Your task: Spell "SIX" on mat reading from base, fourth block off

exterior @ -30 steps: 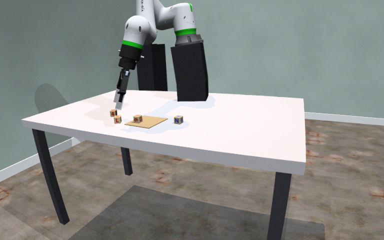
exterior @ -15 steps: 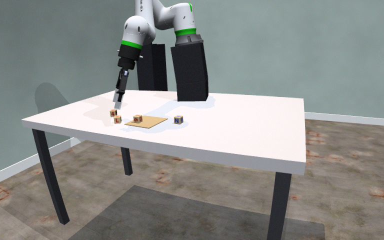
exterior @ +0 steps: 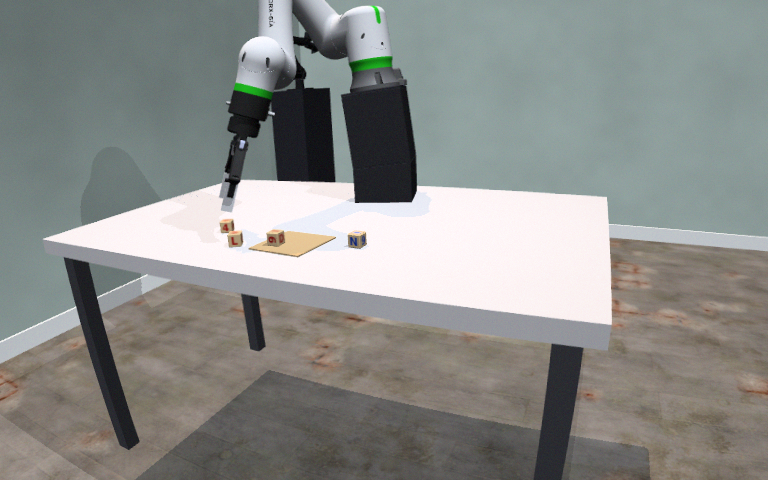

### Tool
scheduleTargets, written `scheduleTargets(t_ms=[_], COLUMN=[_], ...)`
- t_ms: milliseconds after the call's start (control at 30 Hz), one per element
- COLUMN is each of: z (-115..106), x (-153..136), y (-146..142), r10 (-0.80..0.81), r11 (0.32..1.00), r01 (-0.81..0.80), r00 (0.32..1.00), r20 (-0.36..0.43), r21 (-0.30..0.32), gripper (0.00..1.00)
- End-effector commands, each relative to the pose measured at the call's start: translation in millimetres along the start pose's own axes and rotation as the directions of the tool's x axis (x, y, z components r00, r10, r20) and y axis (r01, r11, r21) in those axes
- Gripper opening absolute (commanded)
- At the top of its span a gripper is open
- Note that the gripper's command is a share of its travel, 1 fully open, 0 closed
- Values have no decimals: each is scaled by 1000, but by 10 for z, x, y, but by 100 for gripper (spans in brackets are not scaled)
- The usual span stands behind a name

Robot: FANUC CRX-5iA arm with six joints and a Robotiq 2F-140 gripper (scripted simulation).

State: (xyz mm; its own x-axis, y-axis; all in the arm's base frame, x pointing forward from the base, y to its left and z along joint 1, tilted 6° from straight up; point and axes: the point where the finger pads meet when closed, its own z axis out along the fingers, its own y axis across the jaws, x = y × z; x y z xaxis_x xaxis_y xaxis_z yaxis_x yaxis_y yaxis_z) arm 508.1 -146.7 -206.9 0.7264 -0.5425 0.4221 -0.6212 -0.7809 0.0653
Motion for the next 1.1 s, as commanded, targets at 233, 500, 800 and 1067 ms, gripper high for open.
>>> scheduleTargets(t_ms=[233,500,800,1067], z=[-4,-4,-4,-4], x=[-34,-34,-34,-34], y=[377,377,377,377], r10=[0,0,0,0], r11=[1000,1000,1000,1000], r01=[0,0,0,0], r00=[1000,1000,1000,1000], r20=[-4,-4,-4,-4], r21=[14,14,14,14], gripper=[100,100,100,100])
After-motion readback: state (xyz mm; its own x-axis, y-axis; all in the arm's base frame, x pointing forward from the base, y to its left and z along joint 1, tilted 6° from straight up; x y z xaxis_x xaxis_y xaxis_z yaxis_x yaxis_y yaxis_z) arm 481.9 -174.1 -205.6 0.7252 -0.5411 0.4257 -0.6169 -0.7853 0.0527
